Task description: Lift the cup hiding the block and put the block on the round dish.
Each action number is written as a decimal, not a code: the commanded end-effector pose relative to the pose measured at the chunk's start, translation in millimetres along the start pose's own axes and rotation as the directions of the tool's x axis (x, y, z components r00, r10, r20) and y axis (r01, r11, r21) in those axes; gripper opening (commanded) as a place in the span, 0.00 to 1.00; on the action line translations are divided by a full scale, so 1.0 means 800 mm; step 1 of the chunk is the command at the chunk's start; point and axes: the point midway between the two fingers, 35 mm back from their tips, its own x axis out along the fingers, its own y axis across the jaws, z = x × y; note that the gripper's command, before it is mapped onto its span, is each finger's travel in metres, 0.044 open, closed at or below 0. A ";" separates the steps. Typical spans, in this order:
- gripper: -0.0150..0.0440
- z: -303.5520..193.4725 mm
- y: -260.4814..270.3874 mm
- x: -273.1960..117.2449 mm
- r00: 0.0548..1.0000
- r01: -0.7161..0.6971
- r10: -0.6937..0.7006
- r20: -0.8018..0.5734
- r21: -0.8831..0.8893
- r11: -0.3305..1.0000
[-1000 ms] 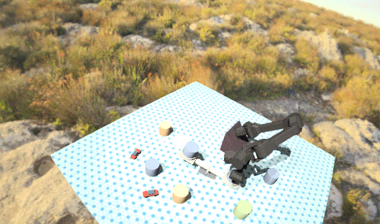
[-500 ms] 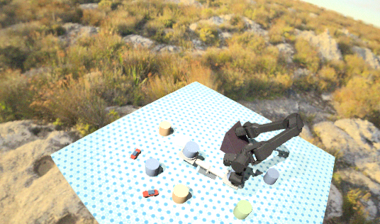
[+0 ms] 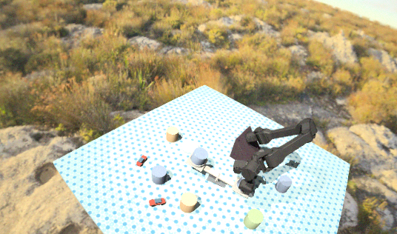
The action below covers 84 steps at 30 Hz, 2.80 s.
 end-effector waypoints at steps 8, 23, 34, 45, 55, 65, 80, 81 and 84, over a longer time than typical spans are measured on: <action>0.25 0.003 0.003 -0.013 1.000 0.004 -0.004 0.003 0.006 1.000; 0.25 0.006 0.006 -0.036 1.000 0.005 -0.005 0.010 0.006 1.000; 0.25 0.008 0.008 -0.053 1.000 0.006 -0.006 0.013 0.007 1.000; 0.25 0.008 0.009 -0.070 1.000 0.007 -0.007 0.015 0.007 1.000; 0.25 0.009 0.009 -0.086 1.000 0.008 -0.008 0.015 0.008 1.000; 0.25 0.008 0.008 -0.102 1.000 0.008 -0.008 0.014 0.008 1.000; 0.25 0.007 0.006 -0.126 1.000 0.009 -0.009 0.011 0.008 1.000; 0.25 0.007 0.006 -0.128 1.000 0.009 -0.009 0.011 0.008 1.000; 0.25 0.006 0.005 -0.133 1.000 0.009 -0.009 0.010 0.008 1.000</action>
